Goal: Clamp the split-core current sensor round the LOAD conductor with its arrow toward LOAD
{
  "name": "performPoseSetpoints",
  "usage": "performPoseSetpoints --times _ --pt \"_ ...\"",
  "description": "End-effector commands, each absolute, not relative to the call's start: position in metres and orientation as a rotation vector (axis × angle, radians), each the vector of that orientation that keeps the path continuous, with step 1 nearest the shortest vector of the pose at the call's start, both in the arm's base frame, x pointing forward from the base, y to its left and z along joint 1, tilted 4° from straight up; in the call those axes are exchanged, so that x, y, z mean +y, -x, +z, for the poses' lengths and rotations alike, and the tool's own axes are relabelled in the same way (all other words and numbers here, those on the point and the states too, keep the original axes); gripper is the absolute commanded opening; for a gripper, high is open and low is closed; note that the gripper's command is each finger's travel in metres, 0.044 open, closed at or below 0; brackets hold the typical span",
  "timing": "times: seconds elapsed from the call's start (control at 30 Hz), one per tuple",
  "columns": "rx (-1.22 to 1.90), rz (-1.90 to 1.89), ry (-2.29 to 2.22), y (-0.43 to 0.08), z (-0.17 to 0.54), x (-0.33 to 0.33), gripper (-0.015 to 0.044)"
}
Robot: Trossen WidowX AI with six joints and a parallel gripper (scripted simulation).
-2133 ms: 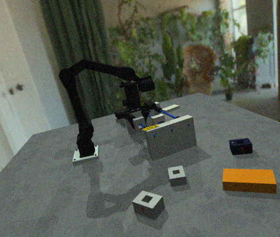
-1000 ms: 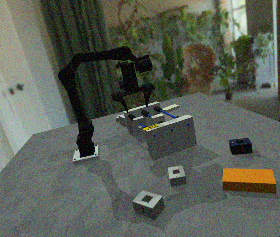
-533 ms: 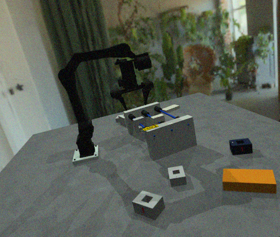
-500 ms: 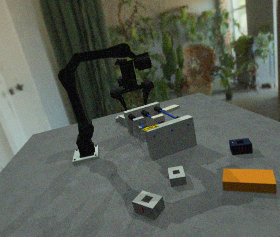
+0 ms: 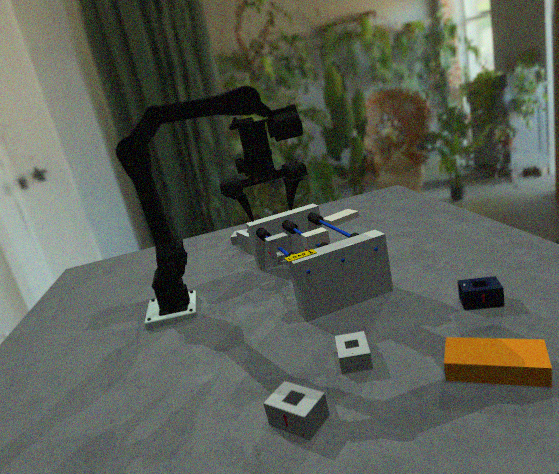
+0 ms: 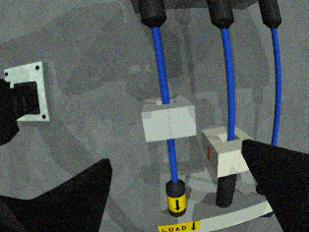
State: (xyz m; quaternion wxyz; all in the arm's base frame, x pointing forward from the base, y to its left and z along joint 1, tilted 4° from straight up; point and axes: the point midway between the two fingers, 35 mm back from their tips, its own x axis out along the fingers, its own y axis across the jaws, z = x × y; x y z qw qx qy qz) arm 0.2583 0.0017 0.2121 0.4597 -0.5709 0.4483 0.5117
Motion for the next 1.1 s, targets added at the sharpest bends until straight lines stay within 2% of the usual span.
performPoseSetpoints --times 0.0,0.43,0.73,1.07 --pt "1.107 1.262 1.409 -0.258 0.212 0.001 0.044" --pt "1.103 1.262 1.397 -0.258 0.211 0.001 0.044" --pt "0.984 1.245 0.97 -0.233 0.188 -0.046 0.044" --pt "0.692 0.966 0.598 -0.207 0.183 -0.094 0.044"
